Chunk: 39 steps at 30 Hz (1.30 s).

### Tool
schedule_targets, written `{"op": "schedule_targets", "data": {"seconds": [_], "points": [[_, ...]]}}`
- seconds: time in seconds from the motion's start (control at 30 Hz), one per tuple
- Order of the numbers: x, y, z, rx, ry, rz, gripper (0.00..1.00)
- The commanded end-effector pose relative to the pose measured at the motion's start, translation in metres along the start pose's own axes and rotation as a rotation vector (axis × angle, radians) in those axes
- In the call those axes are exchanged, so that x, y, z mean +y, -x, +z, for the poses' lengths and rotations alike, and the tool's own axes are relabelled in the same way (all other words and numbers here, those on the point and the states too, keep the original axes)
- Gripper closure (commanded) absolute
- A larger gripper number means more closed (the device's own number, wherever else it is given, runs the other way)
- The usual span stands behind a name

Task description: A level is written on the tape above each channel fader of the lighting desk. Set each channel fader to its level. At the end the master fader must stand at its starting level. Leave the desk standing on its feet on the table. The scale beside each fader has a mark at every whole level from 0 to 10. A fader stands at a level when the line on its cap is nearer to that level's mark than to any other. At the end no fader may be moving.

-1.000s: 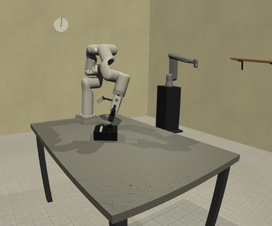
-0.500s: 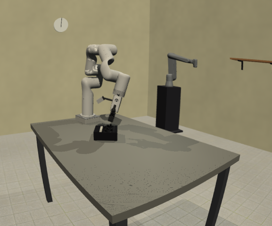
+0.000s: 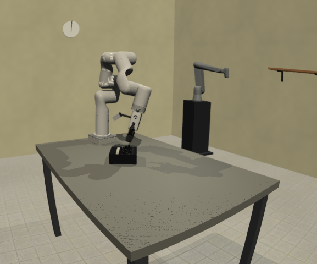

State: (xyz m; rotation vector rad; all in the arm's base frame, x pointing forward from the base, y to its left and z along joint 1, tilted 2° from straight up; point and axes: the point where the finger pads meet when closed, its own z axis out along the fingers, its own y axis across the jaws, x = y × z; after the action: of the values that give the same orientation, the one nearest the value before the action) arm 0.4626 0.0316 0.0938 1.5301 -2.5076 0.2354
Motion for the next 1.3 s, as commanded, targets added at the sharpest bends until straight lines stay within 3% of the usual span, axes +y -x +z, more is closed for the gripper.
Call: {"op": "schedule_targets", "data": {"seconds": [0.0, 0.47, 0.53, 0.57, 1.03, 1.1, 1.13, 1.27], "points": [[-0.001, 0.000, -0.003, -0.007, -0.002, 0.041, 0.00], [0.000, -0.020, -0.023, -0.072, 0.053, 0.700, 0.00], [0.000, -0.020, -0.023, -0.072, 0.053, 0.700, 0.00], [0.000, -0.022, -0.026, -0.083, 0.068, 0.842, 0.00], [0.003, -0.048, -0.052, -0.114, 0.193, 1.484, 0.00], [0.003, -0.048, -0.052, -0.114, 0.193, 1.484, 0.00], [0.003, -0.049, -0.053, -0.117, 0.220, 1.625, 0.00], [0.003, -0.052, -0.057, -0.117, 0.256, 1.787, 0.00]]}}
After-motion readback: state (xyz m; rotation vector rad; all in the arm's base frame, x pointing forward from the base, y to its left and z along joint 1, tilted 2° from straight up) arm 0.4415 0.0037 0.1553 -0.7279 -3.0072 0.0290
